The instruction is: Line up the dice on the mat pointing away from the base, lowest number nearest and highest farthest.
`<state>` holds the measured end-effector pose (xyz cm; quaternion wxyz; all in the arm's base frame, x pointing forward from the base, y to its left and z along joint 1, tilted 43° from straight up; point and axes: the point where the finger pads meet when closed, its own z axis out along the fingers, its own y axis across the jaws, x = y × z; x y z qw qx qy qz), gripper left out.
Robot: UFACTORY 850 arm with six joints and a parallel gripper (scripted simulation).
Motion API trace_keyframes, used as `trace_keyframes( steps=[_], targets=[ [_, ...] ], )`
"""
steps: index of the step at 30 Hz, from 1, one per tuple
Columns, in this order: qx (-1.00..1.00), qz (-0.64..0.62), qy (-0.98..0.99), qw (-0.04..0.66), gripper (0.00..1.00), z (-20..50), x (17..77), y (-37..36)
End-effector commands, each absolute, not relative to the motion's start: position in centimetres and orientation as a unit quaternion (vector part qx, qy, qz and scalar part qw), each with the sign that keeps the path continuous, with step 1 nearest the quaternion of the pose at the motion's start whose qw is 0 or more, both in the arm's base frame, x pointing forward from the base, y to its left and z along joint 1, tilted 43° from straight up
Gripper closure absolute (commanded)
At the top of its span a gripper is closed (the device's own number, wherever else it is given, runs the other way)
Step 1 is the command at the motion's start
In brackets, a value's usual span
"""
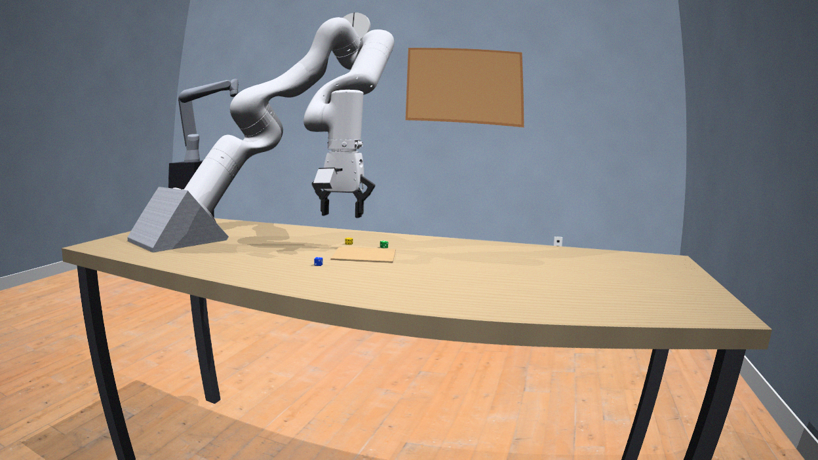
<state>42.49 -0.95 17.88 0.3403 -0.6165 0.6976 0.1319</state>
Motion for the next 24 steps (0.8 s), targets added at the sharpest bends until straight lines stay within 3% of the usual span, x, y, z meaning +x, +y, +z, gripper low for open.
trace_keyframes(
  steps=[1,20,24],
  targets=[
    [-0.617,0.134,0.697,0.340,0.00,20.3,41.5,-2.9],
    [-0.617,0.134,0.697,0.340,0.00,23.4,40.2,-5.5],
    [-0.630,0.126,0.686,0.340,0.00,20.3,42.3,-10.5]
  ],
)
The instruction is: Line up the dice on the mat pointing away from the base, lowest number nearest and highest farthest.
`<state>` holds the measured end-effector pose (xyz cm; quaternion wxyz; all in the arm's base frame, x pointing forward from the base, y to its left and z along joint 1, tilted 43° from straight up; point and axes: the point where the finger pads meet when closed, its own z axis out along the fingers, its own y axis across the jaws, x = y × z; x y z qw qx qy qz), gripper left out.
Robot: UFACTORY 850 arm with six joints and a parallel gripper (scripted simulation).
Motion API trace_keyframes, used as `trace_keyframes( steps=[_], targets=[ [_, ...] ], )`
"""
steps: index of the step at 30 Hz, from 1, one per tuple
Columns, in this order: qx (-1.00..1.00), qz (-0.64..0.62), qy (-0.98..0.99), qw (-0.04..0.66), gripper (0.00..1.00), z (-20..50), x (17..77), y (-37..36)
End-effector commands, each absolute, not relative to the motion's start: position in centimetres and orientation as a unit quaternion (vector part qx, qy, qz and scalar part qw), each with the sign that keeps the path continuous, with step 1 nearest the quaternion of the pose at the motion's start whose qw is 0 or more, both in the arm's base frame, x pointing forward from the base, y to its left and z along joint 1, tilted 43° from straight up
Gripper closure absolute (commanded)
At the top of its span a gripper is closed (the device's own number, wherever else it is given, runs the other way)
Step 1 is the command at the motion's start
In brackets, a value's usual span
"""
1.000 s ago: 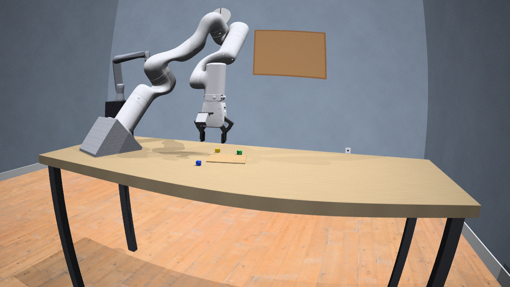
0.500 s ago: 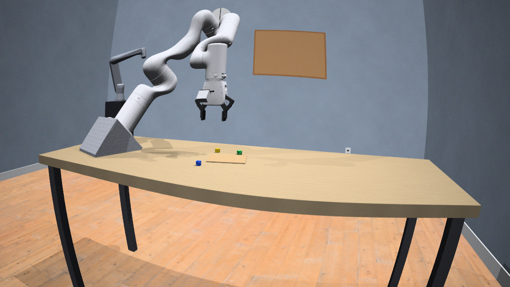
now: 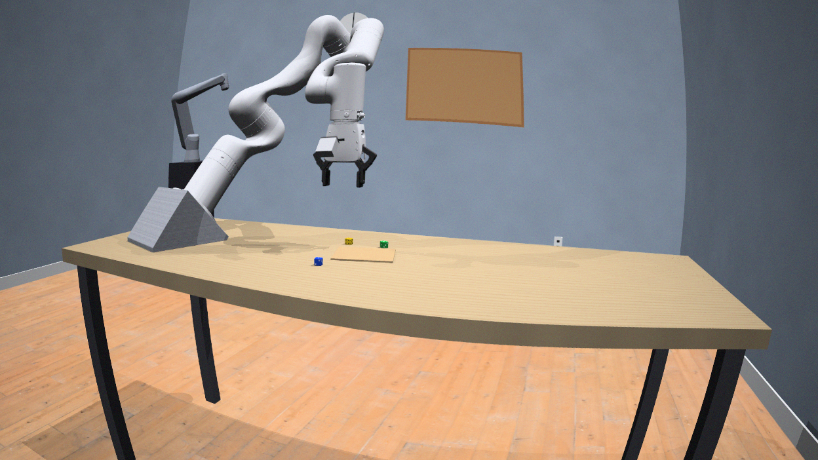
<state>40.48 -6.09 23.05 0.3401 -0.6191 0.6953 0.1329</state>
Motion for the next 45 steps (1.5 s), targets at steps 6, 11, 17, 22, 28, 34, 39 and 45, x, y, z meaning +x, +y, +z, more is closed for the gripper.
trace_keyframes(
  steps=[6,11,17,22,28,34,39,45],
  targets=[
    [-0.643,0.120,0.674,0.342,0.00,16.4,43.6,-15.3],
    [-0.649,0.117,0.668,0.344,0.00,14.3,43.9,-17.7],
    [-0.661,0.111,0.656,0.348,0.00,9.7,43.8,-22.0],
    [-0.662,0.111,0.655,0.348,0.00,9.2,43.8,-22.4],
    [-0.662,0.111,0.655,0.348,0.00,9.2,43.8,-22.4],
    [-0.662,0.111,0.655,0.348,0.00,9.2,43.8,-22.4],
    [-0.662,0.111,0.654,0.349,0.00,6.8,44.9,-20.5],
    [-0.662,0.111,0.655,0.348,0.00,5.2,45.5,-19.2]
  ],
)
